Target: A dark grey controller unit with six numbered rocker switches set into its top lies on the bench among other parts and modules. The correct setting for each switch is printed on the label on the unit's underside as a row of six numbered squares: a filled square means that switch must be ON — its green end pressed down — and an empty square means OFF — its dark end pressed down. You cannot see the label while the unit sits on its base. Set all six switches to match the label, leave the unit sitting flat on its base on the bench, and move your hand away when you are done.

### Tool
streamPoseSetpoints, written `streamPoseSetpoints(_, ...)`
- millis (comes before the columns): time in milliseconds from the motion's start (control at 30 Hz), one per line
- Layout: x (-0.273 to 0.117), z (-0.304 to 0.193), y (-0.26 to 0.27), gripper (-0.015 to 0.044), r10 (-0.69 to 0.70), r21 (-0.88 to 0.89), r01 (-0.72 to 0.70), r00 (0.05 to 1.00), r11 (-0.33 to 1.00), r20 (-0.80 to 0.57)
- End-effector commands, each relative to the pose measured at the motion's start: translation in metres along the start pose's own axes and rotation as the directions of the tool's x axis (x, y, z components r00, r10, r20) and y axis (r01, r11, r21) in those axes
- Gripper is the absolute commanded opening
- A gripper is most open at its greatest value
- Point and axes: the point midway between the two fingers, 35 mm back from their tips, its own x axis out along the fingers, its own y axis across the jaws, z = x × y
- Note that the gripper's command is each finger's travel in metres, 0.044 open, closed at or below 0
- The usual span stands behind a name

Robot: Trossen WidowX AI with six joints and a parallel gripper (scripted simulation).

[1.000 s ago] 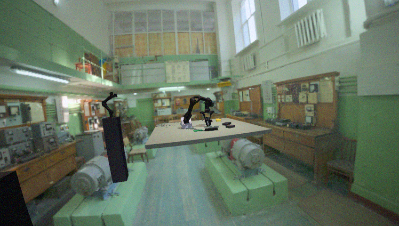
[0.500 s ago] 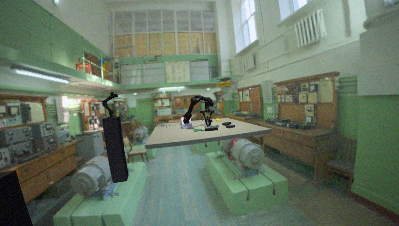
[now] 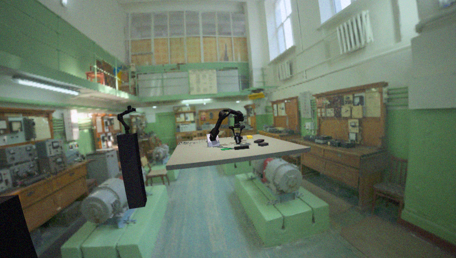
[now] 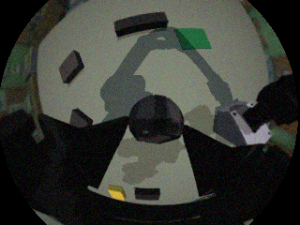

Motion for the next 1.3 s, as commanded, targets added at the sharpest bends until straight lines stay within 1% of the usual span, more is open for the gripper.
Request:
streamPoseSetpoints(0,-0.003,-0.004,0.001,0.0337,0.005,0.004,-0.005,1.000,1.000,0.006)
streamPoseSetpoints(1267,-0.013,-0.029,0.000,0.0336,0.004,0.005,-0.005,0.998,1.000,0.061)
